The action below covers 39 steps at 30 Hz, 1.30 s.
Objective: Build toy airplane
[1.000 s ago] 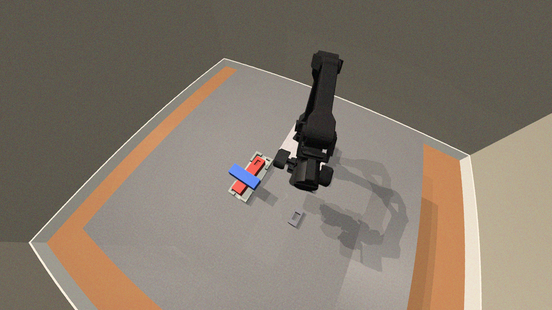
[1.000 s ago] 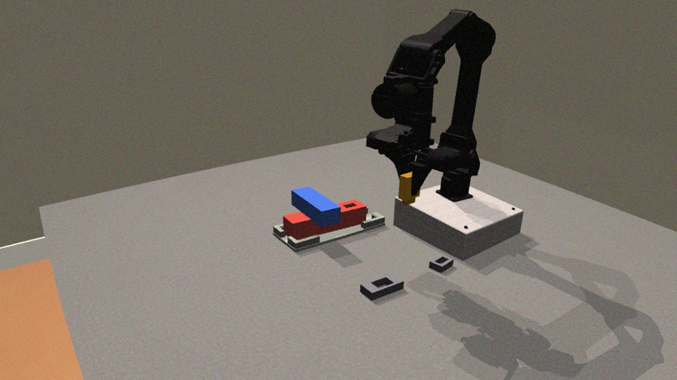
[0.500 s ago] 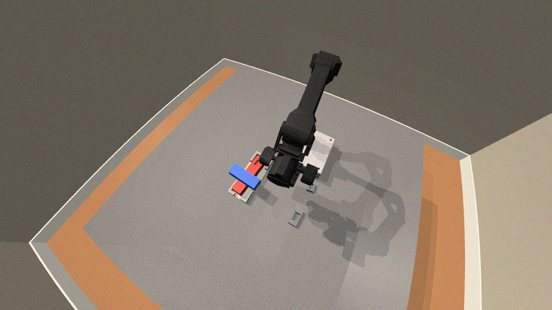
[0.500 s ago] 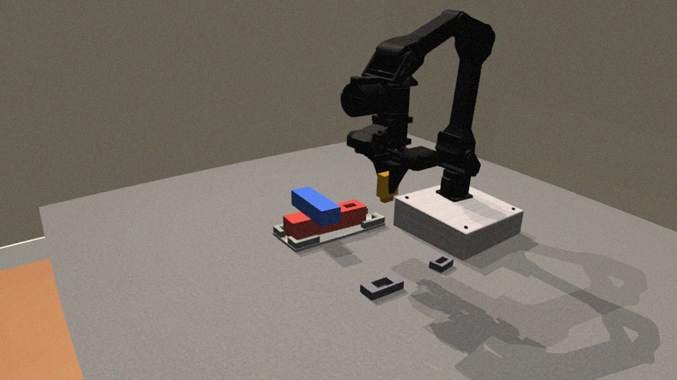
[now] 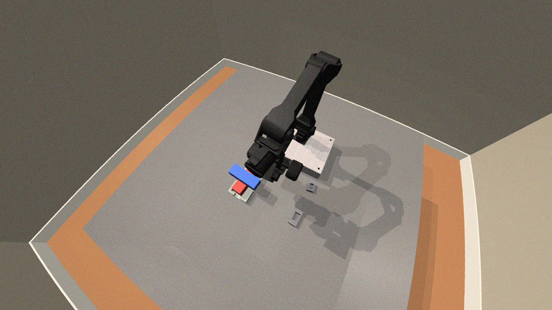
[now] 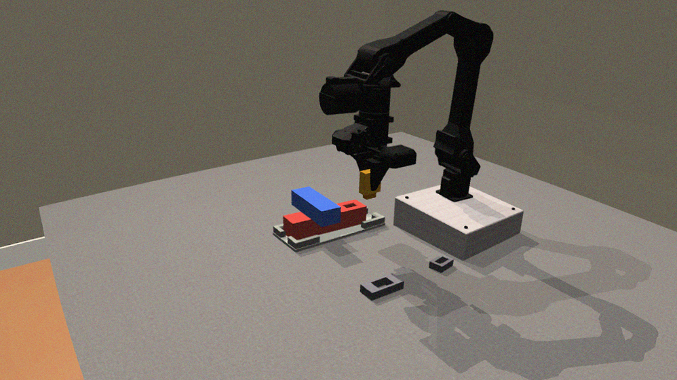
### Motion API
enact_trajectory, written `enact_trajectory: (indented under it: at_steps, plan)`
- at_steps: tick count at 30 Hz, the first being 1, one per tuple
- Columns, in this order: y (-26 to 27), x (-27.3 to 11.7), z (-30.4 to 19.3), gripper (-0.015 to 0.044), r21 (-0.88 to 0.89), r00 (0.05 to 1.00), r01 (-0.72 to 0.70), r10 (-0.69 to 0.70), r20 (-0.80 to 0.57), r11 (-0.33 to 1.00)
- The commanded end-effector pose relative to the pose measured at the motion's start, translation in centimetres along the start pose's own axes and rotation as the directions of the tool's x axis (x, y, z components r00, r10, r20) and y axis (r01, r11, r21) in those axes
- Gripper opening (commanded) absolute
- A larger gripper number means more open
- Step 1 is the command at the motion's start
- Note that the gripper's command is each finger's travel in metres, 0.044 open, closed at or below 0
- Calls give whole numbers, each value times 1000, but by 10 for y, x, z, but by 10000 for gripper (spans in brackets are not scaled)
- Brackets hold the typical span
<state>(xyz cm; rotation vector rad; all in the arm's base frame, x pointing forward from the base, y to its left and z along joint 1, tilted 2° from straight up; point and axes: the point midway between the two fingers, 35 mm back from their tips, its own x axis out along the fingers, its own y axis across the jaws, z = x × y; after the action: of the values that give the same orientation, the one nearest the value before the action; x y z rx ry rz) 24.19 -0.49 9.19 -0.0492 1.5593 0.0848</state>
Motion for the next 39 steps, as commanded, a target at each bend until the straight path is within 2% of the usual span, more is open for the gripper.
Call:
enact_trajectory:
  at_steps: [1,30,33,39]
  plan:
    - [-12,4,-2,0,6,1000,3,-3,-9,1000]
    - [-97,22,-29,0,83,1000,2,0,-15,997]
    - [-97,22,-29,67,83,1000,2,0,-15,997]
    - [-97,22,-29,67,83,1000,2,0,-15,997]
